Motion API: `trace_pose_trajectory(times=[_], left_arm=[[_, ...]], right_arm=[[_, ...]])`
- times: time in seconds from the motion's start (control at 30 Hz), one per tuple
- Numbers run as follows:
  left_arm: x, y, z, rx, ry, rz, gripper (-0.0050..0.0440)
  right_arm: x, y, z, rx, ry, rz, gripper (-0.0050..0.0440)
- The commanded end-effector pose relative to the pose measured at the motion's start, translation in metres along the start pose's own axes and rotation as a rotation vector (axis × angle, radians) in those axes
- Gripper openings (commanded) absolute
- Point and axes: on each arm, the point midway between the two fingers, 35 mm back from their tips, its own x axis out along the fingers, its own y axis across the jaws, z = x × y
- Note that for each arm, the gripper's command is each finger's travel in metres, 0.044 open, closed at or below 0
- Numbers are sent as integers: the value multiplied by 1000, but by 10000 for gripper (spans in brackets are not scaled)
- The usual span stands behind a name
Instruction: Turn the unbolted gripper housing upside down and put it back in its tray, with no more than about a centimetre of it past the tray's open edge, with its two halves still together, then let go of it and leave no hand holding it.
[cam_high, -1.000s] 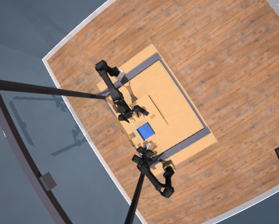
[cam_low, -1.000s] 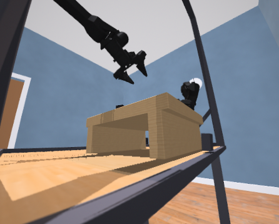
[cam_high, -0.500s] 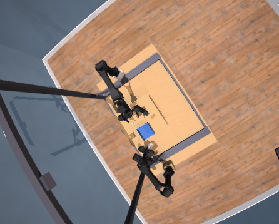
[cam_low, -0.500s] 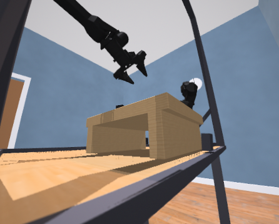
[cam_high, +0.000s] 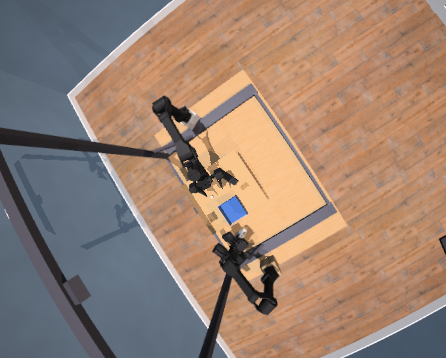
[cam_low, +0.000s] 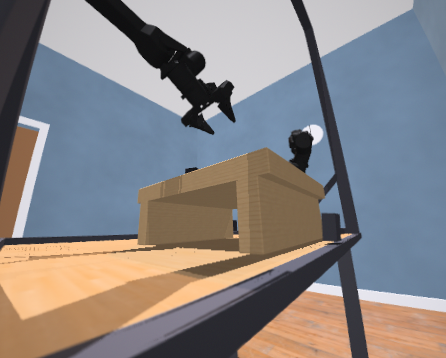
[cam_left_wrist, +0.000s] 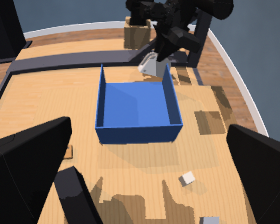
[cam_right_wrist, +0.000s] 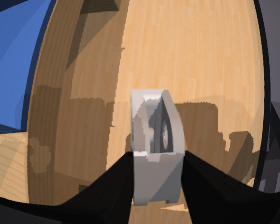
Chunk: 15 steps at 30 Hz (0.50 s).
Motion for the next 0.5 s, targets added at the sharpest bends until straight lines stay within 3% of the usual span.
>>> trace_pose_trajectory(times=[0.0, 0.47], left_arm=[[-8, 0, 12, -3, -34, 3, 440], [-8, 0, 12, -3, -34, 3, 440]], right_arm=[[-5, 4, 6, 19, -5, 3, 118], [-4, -1, 16, 29, -22, -57, 118]])
